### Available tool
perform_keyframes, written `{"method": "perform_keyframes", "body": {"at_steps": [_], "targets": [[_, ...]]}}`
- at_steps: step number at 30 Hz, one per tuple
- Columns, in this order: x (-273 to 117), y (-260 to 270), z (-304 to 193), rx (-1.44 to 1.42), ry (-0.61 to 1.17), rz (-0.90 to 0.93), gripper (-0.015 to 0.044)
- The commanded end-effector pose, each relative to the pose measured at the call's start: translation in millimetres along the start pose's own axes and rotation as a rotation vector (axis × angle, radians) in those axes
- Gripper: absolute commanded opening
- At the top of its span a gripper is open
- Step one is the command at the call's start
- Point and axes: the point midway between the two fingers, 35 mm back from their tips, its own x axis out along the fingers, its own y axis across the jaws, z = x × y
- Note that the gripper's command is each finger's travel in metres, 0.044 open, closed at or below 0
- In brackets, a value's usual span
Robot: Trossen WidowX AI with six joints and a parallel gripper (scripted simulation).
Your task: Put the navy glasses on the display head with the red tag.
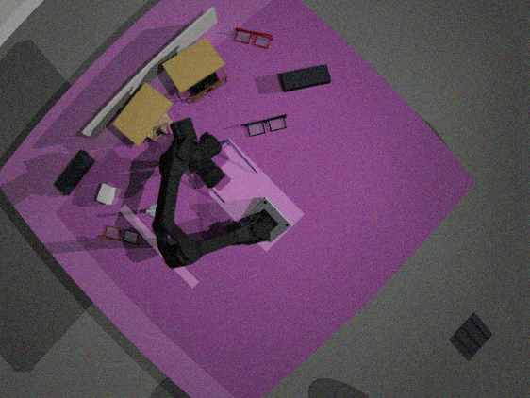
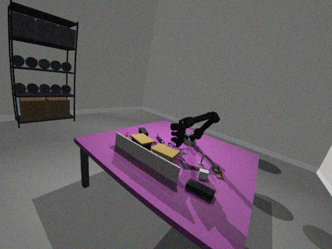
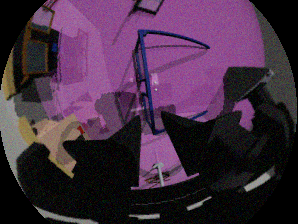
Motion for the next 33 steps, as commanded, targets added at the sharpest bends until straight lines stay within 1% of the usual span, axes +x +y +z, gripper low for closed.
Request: {"method": "perform_keyframes", "body": {"at_steps": [1,12,18,21,30,33], "targets": [[9.2,-2.9,-0.9,0.009,0.006,-0.008,0.0140],[26.5,-4.4,-1.8,0.008,0.008,-0.008,0.0140],[27.5,-4.6,-1.9,0.008,0.009,-0.008,0.0140],[24.6,-2.1,-1.4,0.000,0.004,-0.002,0.0061],[24.6,-2.1,-1.4,0.000,0.004,-0.002,0.0001],[24.6,-2.1,-1.4,0.000,0.004,-0.002,0.0000]]}}
